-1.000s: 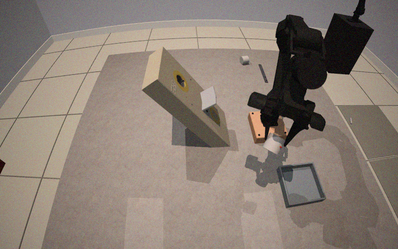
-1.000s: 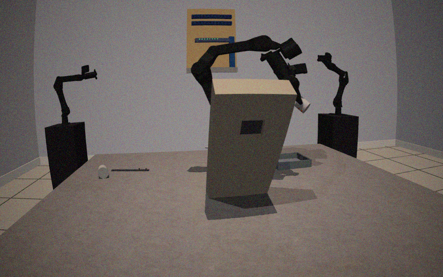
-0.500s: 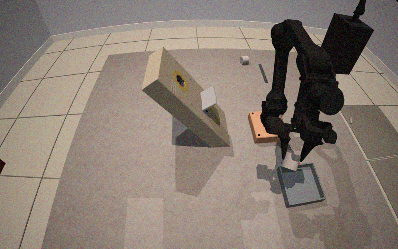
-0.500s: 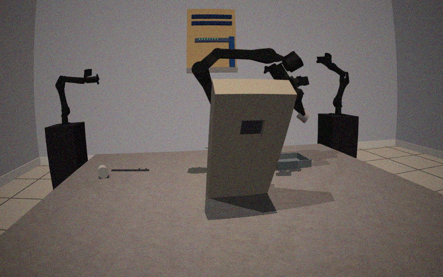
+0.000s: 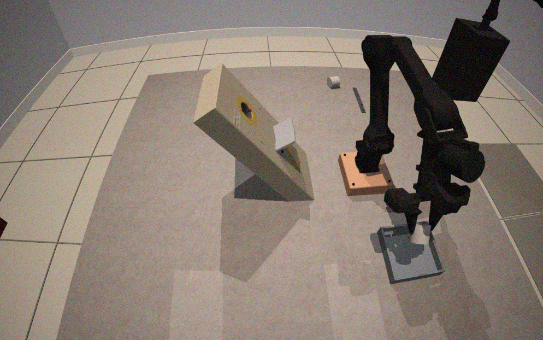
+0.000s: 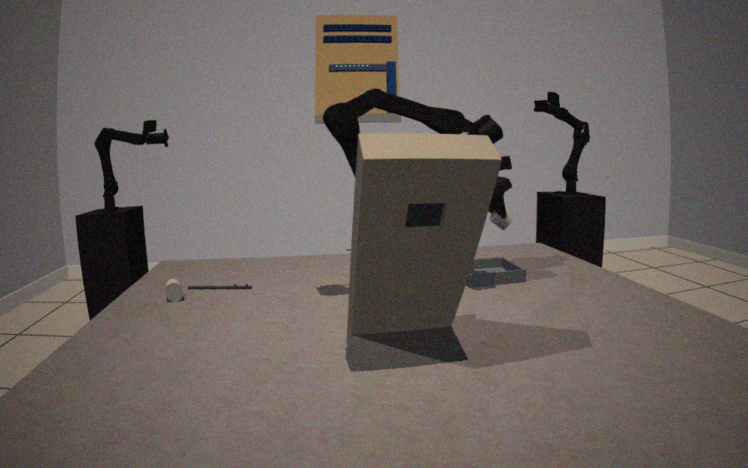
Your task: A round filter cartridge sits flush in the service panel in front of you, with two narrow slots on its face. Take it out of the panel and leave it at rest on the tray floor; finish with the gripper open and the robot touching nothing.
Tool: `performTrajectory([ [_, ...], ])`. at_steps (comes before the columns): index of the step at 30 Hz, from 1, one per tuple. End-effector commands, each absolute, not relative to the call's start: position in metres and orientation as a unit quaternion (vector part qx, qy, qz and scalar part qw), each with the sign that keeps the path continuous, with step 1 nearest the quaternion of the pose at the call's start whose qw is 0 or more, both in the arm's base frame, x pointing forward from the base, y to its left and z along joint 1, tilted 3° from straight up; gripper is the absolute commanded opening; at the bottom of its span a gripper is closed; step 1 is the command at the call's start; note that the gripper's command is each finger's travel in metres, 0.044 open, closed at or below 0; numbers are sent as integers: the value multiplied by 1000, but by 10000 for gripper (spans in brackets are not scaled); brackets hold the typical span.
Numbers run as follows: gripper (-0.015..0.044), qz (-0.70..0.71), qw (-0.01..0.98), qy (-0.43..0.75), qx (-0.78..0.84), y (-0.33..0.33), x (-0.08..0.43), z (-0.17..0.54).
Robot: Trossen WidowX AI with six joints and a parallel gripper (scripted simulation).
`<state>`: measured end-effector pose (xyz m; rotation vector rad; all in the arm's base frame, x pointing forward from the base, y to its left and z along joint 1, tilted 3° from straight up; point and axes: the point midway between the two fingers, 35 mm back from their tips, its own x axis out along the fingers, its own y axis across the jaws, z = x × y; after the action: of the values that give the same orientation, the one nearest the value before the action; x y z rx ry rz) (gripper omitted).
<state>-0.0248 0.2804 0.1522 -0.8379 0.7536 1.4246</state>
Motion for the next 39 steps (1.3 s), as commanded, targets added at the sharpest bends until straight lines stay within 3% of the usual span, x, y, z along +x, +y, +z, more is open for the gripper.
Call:
performTrajectory([
  [1,0,644,585,313,-381,275,-47,131],
  [7,0,668,557,298,-395,267,-68,111],
  [35,0,667,557,298,-395,268,-65,36],
  [39,105,666,560,298,-393,269,-65,40],
])
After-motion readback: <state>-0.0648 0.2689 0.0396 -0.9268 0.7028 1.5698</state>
